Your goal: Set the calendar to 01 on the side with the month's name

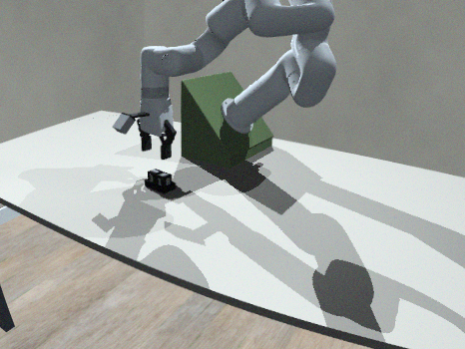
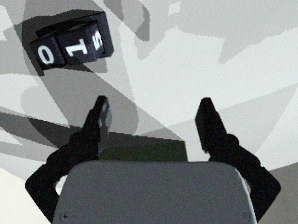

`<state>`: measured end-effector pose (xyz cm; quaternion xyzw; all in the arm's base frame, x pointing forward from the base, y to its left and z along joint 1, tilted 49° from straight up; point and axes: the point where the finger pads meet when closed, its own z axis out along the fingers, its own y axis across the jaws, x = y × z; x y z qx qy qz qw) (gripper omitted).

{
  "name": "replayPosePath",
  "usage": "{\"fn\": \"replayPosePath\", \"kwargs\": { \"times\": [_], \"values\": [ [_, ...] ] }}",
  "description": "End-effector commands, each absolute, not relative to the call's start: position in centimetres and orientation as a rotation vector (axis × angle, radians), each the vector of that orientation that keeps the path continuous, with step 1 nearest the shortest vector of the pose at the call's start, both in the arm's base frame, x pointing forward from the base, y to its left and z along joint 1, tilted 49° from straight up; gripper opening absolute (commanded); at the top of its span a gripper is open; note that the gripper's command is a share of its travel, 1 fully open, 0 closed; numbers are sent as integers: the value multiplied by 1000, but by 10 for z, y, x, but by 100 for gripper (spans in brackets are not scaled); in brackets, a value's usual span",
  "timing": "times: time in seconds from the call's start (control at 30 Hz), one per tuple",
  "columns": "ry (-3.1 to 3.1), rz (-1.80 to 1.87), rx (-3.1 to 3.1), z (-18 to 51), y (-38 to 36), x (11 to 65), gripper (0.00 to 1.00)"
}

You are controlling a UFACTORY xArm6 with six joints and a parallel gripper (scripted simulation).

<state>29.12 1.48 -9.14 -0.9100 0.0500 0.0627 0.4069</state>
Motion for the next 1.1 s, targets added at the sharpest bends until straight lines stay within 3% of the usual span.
{"fn": "replayPosePath", "kwargs": {
  "times": [0.0,0.23,1.07],
  "values": [
    [263,217,-2289,-91,14,290,100],
    [398,277,-2276,-90,12,264,100],
    [398,277,-2276,-115,40,261,100]
  ]
}}
